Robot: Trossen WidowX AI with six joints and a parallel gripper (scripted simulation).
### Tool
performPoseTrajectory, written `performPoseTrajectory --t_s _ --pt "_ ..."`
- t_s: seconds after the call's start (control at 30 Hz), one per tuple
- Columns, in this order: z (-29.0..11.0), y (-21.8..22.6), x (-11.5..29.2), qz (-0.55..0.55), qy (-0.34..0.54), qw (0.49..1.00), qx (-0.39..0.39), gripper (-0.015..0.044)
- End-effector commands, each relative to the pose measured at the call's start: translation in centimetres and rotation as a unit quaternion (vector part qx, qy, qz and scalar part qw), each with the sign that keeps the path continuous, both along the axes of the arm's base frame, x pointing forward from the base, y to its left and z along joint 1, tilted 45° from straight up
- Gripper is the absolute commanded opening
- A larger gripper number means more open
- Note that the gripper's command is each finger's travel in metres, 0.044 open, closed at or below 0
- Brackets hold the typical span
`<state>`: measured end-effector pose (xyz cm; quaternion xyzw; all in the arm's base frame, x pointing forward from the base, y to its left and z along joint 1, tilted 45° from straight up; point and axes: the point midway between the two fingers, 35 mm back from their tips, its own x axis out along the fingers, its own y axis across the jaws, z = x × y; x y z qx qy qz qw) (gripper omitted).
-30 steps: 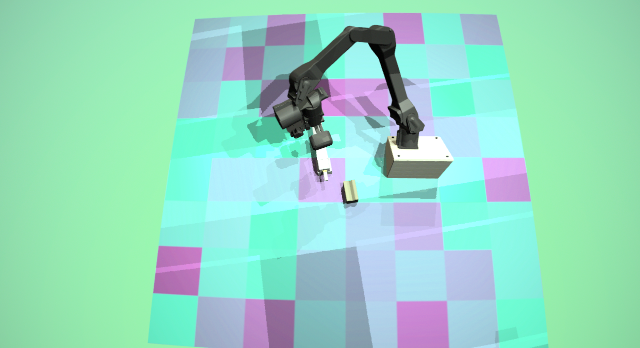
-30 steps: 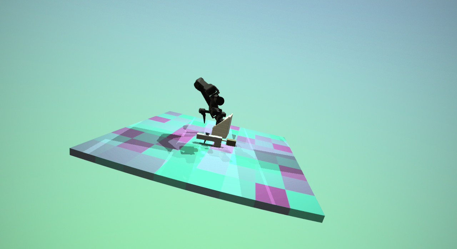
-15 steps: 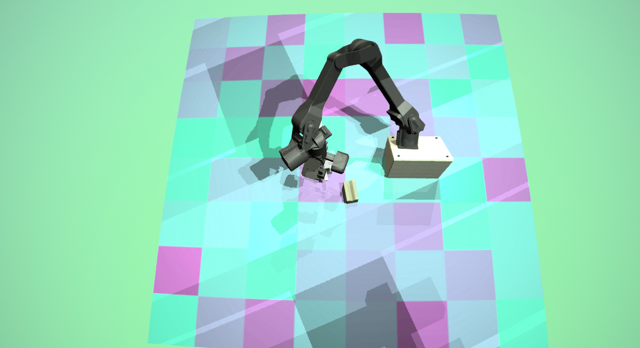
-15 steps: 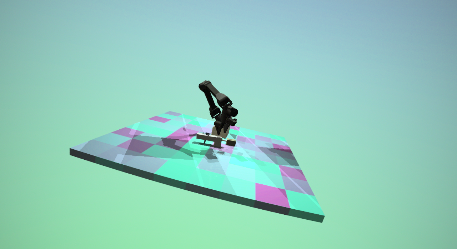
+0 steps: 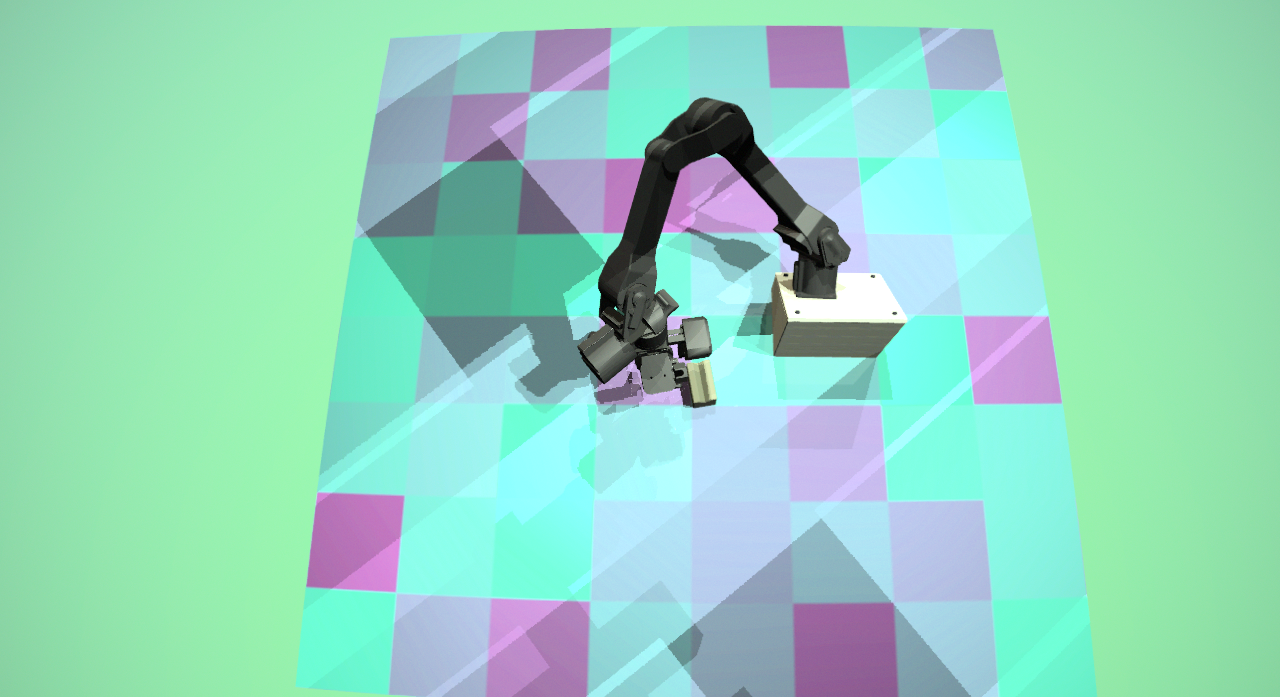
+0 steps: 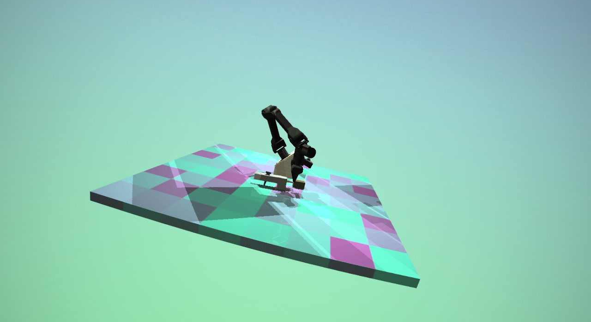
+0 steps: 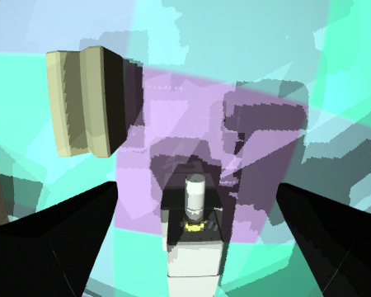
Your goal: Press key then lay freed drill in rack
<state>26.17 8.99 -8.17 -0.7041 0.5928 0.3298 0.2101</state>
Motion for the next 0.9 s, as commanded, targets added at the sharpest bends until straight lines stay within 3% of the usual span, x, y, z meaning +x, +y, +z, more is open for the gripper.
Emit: performPoseTrajectory --t_s 0.0,0.87 --pt "-0.2 0.1 -0.2 0.007 0.009 1.000 0.002 0.0440" --pt "-1.7 -2.3 0.3 0.008 0.009 1.000 0.002 0.0440"
